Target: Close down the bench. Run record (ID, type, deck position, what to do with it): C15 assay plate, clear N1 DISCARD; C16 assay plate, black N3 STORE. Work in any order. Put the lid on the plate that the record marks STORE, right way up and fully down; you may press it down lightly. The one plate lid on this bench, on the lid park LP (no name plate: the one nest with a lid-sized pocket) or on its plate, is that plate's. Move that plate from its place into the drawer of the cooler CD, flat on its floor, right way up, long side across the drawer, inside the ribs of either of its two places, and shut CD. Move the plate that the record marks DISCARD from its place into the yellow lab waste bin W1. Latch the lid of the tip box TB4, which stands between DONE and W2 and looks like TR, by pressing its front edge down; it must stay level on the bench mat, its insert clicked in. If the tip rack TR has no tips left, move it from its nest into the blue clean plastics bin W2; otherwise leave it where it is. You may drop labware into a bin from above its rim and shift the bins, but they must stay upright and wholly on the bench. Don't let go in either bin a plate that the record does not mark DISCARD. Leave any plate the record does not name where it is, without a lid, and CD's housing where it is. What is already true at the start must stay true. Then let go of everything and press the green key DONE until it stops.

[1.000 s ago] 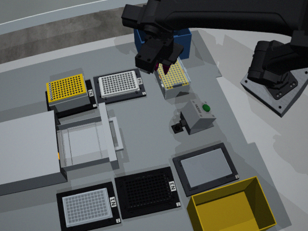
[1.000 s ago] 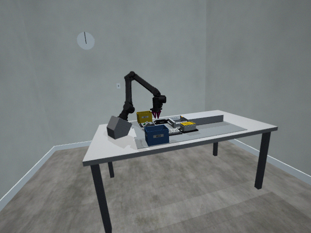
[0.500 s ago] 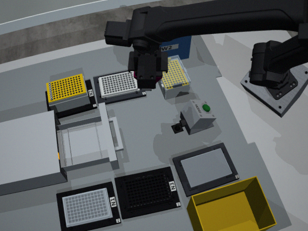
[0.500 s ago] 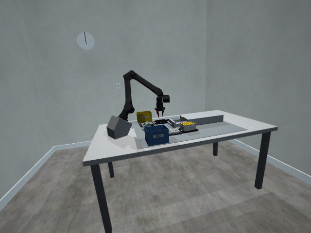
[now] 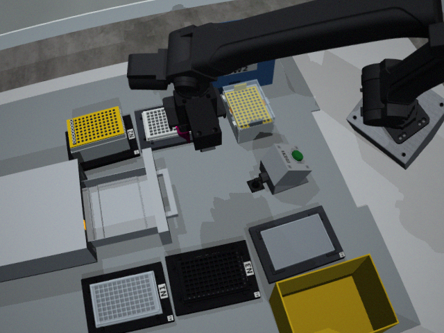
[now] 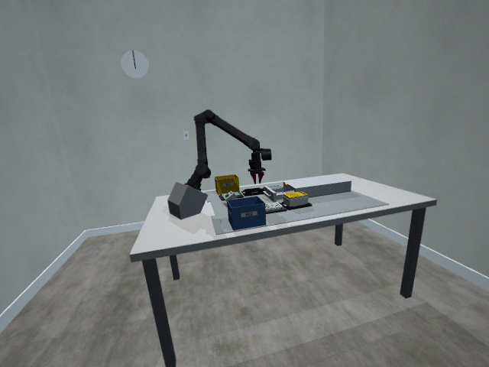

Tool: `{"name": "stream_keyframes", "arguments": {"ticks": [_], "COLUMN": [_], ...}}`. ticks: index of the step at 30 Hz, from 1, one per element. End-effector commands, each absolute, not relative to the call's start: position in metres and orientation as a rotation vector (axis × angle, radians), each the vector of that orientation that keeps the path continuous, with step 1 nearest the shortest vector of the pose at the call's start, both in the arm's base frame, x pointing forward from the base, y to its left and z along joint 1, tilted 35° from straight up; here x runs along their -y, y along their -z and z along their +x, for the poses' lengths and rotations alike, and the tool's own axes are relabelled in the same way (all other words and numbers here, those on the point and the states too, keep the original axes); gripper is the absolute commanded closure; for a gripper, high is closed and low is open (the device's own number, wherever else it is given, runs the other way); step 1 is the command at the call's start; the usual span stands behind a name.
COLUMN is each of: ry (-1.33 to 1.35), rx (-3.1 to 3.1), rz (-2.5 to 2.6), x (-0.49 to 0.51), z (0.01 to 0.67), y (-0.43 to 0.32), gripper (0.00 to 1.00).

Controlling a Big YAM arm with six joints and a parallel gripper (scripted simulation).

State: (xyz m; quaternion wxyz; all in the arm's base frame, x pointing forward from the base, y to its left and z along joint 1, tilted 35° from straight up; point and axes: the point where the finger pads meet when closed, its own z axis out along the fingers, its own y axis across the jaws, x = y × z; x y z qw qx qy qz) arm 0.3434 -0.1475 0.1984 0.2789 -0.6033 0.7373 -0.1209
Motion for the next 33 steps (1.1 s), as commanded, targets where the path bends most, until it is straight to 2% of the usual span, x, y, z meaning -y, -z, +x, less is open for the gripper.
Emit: {"name": "stream_keyframes", "arguments": {"ticks": [1, 25, 33], "ry": [0.360, 0.338, 0.298], "rx": [-1.959, -1.965, -1.999], "rz": [-1.606, -1.603, -1.597], "x": [0.151, 0.117, 0.118], "z": [0.364, 0.428, 0.417], "y": [-0.219, -0.260, -0.240], "gripper": [0.70, 0.70, 0.70]}}
